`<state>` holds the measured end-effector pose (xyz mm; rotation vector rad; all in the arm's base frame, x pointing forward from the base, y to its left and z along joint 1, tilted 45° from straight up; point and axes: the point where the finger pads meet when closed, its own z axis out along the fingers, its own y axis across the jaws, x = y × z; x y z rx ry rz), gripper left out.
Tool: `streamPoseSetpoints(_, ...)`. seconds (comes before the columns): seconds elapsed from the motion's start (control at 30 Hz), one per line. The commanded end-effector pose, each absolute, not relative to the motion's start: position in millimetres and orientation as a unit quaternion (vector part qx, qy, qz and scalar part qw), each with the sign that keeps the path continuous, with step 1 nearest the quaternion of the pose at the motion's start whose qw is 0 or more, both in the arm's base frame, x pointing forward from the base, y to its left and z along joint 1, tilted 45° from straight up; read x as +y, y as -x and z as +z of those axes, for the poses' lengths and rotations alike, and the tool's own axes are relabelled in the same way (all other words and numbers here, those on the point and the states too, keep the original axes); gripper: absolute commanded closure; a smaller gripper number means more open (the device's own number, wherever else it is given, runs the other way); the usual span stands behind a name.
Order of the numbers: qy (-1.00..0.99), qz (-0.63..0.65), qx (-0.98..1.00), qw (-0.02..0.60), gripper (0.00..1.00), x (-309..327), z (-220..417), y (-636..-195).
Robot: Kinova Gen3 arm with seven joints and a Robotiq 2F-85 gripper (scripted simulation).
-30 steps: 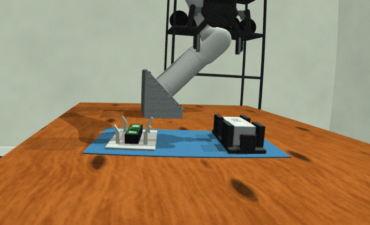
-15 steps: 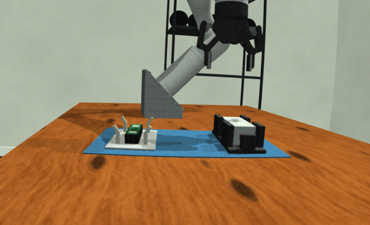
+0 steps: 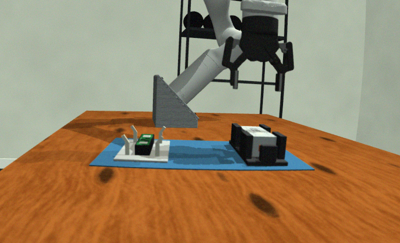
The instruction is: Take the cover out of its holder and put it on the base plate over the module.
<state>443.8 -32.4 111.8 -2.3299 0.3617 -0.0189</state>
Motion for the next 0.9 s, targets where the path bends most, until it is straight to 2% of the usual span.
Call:
streamPoseSetpoints(0.0, 0.914, -0.006, 0.137, 0.382, 0.0, -24.1, 110.9, -446.3)
streamPoseSetpoints(0.87, 0.914, -0.006, 0.137, 0.382, 0.0, -20.7, 110.3, -447.7)
